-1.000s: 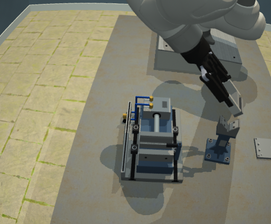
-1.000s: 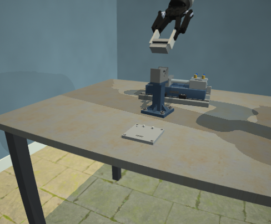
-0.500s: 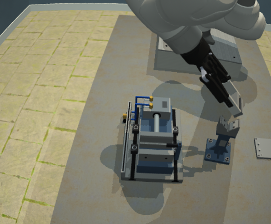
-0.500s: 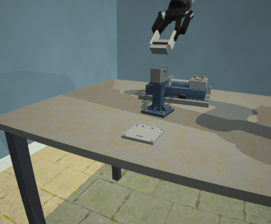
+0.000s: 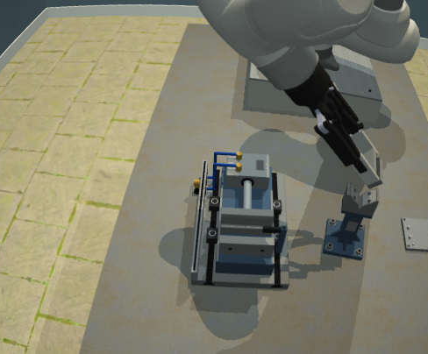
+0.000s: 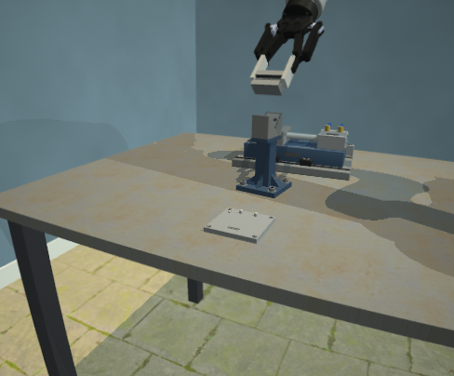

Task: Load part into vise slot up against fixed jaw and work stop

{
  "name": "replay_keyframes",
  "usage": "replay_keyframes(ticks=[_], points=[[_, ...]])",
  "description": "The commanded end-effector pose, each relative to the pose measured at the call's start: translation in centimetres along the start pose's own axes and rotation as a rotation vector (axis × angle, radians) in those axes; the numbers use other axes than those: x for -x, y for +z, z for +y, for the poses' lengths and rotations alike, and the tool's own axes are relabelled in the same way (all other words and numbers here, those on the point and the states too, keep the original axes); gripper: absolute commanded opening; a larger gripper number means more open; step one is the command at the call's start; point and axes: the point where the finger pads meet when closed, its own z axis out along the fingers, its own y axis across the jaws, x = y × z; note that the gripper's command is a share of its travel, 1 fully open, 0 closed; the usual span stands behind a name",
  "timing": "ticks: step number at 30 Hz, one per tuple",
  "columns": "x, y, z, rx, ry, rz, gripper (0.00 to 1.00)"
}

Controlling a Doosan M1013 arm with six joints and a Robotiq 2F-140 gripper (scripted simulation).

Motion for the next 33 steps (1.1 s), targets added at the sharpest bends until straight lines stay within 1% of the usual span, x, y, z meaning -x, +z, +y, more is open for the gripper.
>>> replay_keyframes(ticks=[1,33], points=[[0.5,0.3,0.0,0.003,0.001,0.001,0.00],[2.7,2.5,0.0,0.003,0.001,0.001,0.00]])
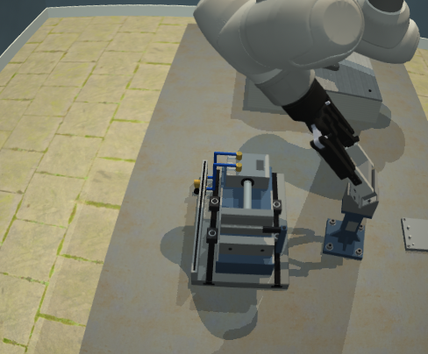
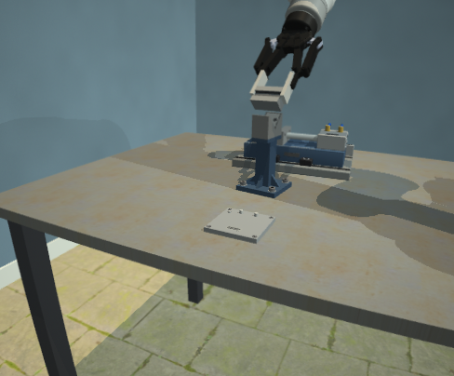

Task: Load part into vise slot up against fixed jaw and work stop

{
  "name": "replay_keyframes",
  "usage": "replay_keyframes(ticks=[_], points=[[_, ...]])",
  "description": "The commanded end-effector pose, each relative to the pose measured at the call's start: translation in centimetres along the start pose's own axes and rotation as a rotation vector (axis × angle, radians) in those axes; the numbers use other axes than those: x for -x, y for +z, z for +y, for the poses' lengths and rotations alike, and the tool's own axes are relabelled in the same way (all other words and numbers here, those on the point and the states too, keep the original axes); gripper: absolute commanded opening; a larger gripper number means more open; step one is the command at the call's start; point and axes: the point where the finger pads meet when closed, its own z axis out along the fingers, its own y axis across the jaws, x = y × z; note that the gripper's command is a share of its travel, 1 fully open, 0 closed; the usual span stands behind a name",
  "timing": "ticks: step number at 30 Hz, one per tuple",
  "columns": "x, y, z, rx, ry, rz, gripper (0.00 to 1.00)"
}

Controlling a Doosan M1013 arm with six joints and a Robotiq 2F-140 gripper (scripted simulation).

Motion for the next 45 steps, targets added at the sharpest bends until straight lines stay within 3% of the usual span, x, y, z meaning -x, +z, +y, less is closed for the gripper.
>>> replay_keyframes(ticks=[1,45], points=[[0.5,0.5,-0.1,0.001,-0.001,0.001,0.00],[2.4,2.4,-0.1,0.001,-0.001,0.001,0.00]])
